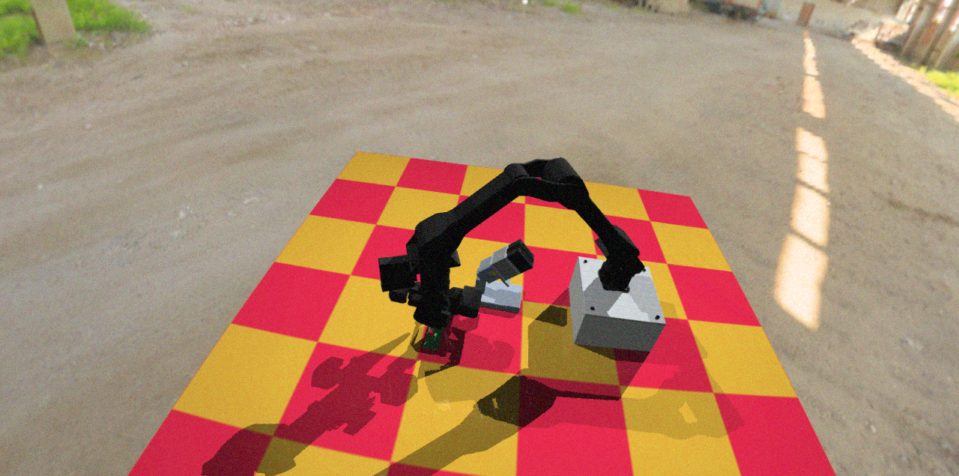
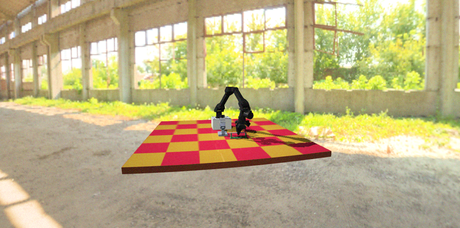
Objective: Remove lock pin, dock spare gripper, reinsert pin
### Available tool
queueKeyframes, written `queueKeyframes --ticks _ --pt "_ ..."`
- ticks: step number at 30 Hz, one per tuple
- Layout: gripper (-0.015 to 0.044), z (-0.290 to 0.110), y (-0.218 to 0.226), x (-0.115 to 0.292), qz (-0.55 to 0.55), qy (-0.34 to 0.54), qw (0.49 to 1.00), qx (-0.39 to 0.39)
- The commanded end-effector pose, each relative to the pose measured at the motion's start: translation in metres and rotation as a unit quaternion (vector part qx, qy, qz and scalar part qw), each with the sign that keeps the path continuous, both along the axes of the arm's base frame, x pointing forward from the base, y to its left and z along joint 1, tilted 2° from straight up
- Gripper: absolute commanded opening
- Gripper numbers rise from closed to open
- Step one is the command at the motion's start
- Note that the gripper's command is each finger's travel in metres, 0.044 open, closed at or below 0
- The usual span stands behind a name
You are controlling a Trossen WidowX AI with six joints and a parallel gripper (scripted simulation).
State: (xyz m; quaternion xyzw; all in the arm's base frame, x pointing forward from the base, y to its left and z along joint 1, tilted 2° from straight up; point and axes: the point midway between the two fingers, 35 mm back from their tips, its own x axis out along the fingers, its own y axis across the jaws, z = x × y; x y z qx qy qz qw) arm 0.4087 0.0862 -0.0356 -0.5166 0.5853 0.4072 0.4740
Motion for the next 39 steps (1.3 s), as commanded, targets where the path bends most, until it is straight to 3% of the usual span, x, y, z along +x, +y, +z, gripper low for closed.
queueKeyframes --ticks 1,15,22,32,39 --pt "0.0180 -0.010 -0.002 -0.003 0.003 0.006 1.000 -0.004" --pt "0.0180 -0.020 -0.002 -0.004 0.003 0.006 1.000 -0.004" --pt "0.0000 -0.020 -0.002 -0.004 0.003 0.006 1.000 -0.004" --pt "0.0000 -0.018 -0.002 -0.004 0.003 0.006 1.000 -0.004" --pt "0.0000 0.007 -0.002 -0.002 0.003 0.006 1.000 -0.004"
